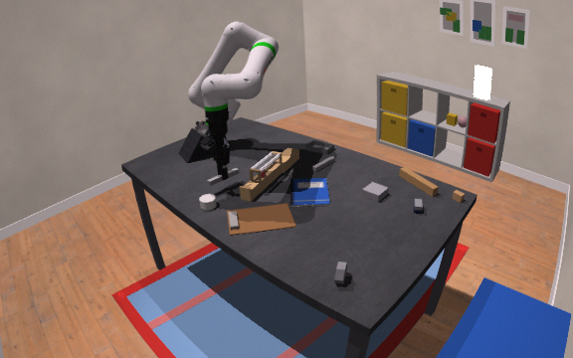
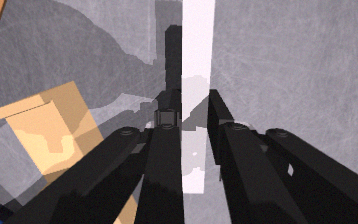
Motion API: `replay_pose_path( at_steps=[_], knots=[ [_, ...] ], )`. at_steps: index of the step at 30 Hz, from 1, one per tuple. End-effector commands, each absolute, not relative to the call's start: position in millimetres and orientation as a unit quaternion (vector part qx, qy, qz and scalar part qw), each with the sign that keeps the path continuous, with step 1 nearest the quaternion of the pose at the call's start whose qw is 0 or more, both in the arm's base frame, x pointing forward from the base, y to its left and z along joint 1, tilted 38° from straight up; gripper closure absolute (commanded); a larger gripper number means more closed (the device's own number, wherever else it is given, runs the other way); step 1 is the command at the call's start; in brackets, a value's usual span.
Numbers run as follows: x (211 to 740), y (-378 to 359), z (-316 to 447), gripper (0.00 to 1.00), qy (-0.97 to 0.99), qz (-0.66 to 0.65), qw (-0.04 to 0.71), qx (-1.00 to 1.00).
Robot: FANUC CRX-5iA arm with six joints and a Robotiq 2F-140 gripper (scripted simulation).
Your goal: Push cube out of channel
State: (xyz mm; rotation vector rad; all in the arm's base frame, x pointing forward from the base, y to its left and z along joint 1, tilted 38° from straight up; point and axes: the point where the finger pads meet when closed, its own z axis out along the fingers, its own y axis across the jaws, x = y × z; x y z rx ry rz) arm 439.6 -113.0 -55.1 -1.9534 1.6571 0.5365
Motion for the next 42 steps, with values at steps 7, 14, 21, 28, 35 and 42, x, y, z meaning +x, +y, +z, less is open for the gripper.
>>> replay_pose_path(
  at_steps=[7, 14, 21, 28, 35, 42],
  knots=[
    [438, -156, 0, 0.9, 0.611, 0.198, 0.26, -0.721],
    [438, -156, 0, 0.9, 0.611, 0.198, 0.26, -0.721],
    [438, -156, 0, 0.9, 0.611, 0.198, 0.26, -0.721],
    [438, -156, 0, 0.9, 0.611, 0.198, 0.26, -0.721],
    [438, -156, 0, 0.9, 0.611, 0.198, 0.26, -0.721],
    [438, -156, 0, 0.9, 0.611, 0.198, 0.259, -0.721]
  ],
)
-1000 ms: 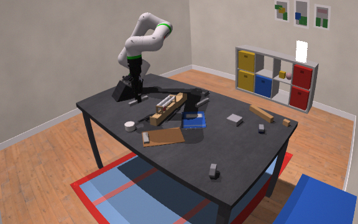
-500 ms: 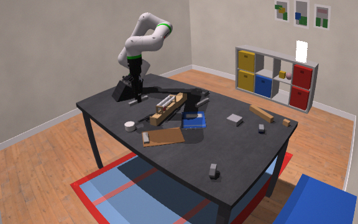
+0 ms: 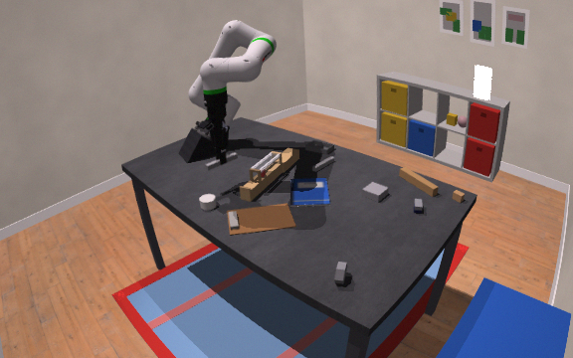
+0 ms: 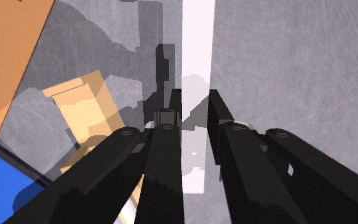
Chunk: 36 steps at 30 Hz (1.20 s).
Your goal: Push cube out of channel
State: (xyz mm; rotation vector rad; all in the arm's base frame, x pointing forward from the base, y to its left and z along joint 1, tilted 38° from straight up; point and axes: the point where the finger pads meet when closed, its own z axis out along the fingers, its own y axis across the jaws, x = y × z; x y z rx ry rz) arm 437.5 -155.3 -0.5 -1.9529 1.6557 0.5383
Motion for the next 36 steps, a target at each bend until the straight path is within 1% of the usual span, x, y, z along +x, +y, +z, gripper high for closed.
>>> replay_pose_path(
  at_steps=[1, 4, 7, 17, 19, 20, 23, 29, 36],
  knots=[
    [438, -156, 0, 0.9, 0.611, 0.198, 0.259, -0.721],
    [441, -146, 10, 0.9, 0.607, 0.195, 0.259, -0.725],
    [452, -96, 53, 0.9, 0.585, 0.182, 0.26, -0.746],
    [428, -2, 120, 0.9, 0.482, 0.152, 0.29, -0.813],
    [428, -2, 120, 0.9, 0.482, 0.152, 0.29, -0.813],
    [421, 27, 141, 0.9, 0.482, 0.152, 0.29, -0.813],
    [415, 53, 158, 0.9, 0.482, 0.152, 0.289, -0.813],
    [405, 128, 172, 0.9, 0.482, 0.152, 0.289, -0.813],
    [405, 134, 171, 0.9, 0.482, 0.152, 0.289, -0.813]
  ],
)
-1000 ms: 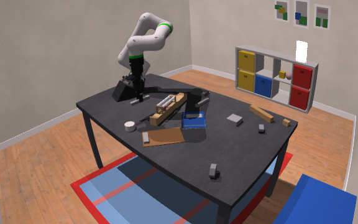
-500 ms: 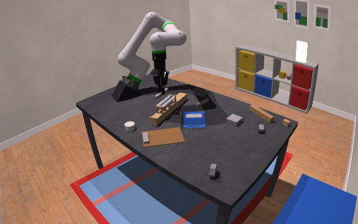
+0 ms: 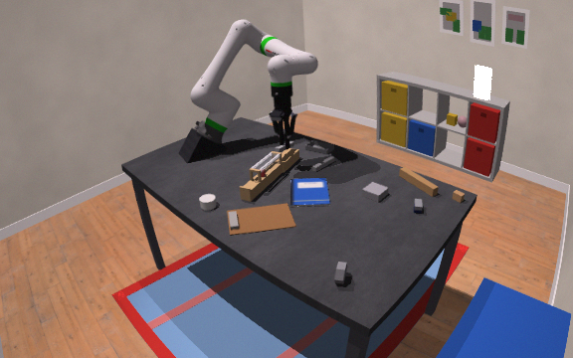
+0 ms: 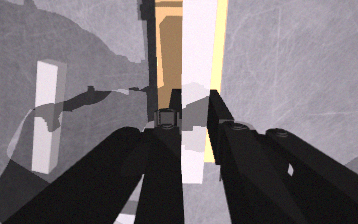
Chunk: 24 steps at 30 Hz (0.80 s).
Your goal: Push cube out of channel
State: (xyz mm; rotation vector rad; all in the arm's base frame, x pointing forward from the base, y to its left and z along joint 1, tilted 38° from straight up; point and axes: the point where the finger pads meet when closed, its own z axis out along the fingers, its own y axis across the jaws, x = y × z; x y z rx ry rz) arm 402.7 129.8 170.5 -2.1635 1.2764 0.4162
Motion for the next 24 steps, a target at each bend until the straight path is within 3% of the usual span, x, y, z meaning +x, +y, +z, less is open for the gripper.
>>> replay_pose_path(
  at_steps=[1, 24],
  knots=[
    [405, 134, 170, 0.9, 0.482, 0.152, 0.289, -0.813],
    [405, 149, 152, 0.9, 0.482, 0.152, 0.289, -0.813]
  ],
)
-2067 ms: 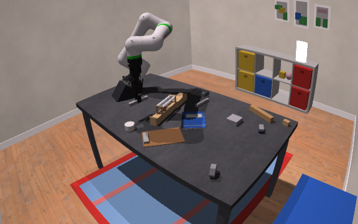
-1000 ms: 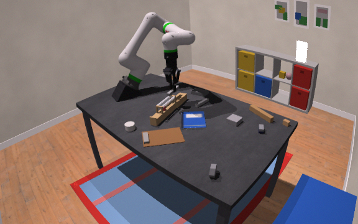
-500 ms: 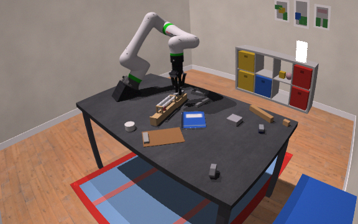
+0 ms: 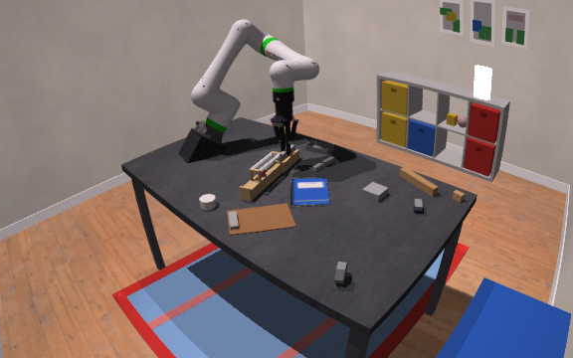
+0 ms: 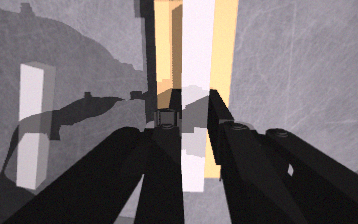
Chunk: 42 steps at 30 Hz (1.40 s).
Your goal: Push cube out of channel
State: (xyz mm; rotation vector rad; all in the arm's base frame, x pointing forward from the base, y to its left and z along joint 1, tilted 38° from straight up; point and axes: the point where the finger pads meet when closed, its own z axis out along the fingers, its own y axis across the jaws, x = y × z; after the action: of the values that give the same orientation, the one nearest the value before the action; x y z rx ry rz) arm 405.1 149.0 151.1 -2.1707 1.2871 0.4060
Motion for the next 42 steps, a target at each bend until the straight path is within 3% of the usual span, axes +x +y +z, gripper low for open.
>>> replay_pose_path(
  at_steps=[1, 42],
  knots=[
    [405, 149, 152, 0.9, 0.482, 0.152, 0.289, -0.813],
    [413, 138, 143, 0.9, 0.482, 0.152, 0.289, -0.813]
  ],
)
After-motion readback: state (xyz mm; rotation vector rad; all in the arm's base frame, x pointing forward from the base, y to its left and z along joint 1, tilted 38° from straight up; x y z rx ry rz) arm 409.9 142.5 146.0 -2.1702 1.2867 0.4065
